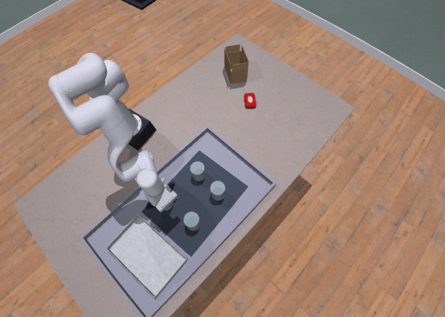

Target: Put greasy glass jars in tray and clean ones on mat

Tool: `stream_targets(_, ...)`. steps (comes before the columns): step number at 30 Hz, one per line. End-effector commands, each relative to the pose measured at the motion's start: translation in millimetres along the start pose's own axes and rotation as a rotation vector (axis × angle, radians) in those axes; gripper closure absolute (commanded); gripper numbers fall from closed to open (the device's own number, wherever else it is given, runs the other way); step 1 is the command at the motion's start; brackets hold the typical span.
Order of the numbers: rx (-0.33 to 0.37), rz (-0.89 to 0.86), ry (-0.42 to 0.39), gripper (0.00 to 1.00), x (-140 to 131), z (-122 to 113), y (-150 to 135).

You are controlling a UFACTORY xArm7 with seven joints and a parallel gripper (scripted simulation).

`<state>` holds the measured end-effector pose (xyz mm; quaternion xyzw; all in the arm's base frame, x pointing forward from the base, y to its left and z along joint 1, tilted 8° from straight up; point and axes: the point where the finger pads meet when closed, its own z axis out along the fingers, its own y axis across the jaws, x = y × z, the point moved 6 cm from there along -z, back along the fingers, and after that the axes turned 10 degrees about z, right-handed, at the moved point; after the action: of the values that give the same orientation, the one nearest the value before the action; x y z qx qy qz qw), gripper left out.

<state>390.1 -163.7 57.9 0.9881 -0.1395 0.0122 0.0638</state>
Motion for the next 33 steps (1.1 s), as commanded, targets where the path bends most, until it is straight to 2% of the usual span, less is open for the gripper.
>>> stream_targets(1, 0.0, 0.0, 0.004, 0.26, 1.5, -1.3, 0.0)
stream_targets(33, 0.0, 0.0, 0.004, 0.29, 1.5, -1.3, 0.0)
